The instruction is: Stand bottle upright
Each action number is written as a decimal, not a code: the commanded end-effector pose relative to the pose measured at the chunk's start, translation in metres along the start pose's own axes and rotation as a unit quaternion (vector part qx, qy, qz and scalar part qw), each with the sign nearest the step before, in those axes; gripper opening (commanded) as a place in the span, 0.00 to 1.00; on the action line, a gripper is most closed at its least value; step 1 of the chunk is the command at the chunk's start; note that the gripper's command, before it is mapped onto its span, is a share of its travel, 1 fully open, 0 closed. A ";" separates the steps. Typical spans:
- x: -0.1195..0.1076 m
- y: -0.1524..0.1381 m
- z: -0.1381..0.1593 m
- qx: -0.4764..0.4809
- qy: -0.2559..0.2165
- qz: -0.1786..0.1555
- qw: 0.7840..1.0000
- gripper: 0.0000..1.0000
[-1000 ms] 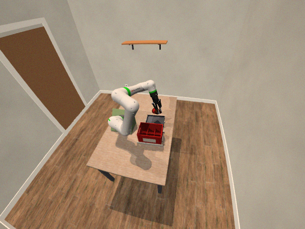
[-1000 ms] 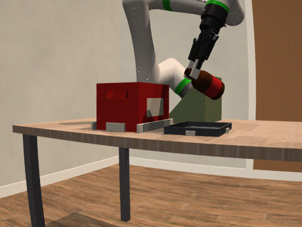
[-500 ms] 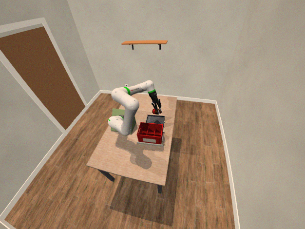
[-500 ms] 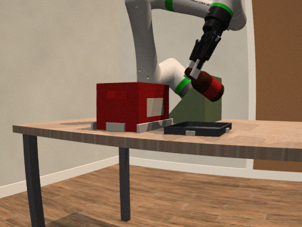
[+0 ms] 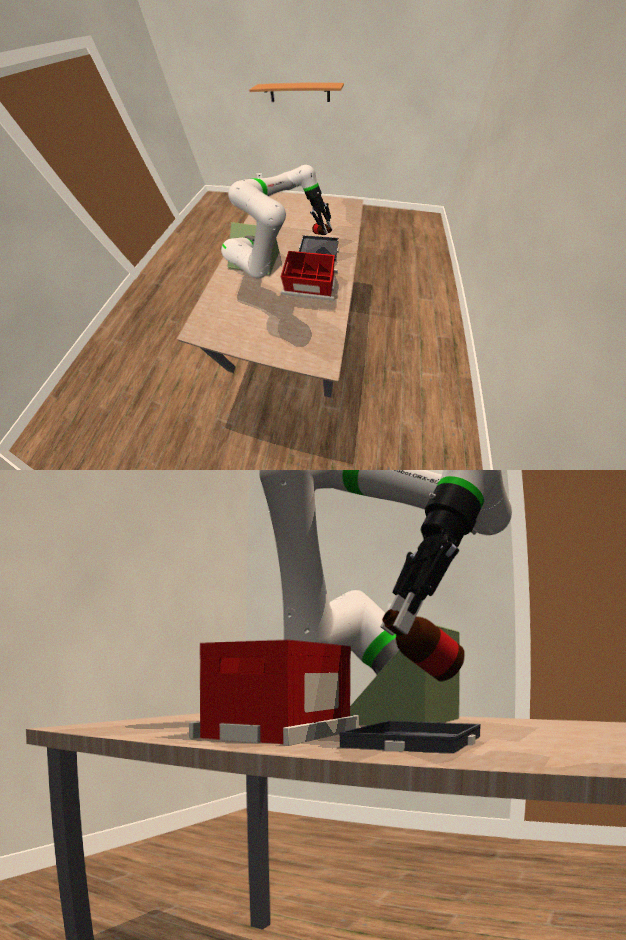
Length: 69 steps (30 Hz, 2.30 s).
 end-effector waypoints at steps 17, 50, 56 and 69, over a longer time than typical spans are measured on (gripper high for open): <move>0.000 0.000 0.000 0.000 0.000 0.000 1.000 0.00; 0.001 0.001 0.006 0.000 0.031 -0.006 1.000 0.00; 0.001 0.002 0.010 0.000 0.052 -0.011 0.999 0.00; 0.001 0.004 0.016 0.000 0.080 -0.019 0.997 0.00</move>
Point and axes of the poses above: the point where the finger pads meet when closed, its own x axis out along the fingers, its own y axis across the jaws, z = x × y, the point moved 8 cm from there along -x, back along the fingers, and after that the axes turned 14 degrees about x, right-handed, at the moved point
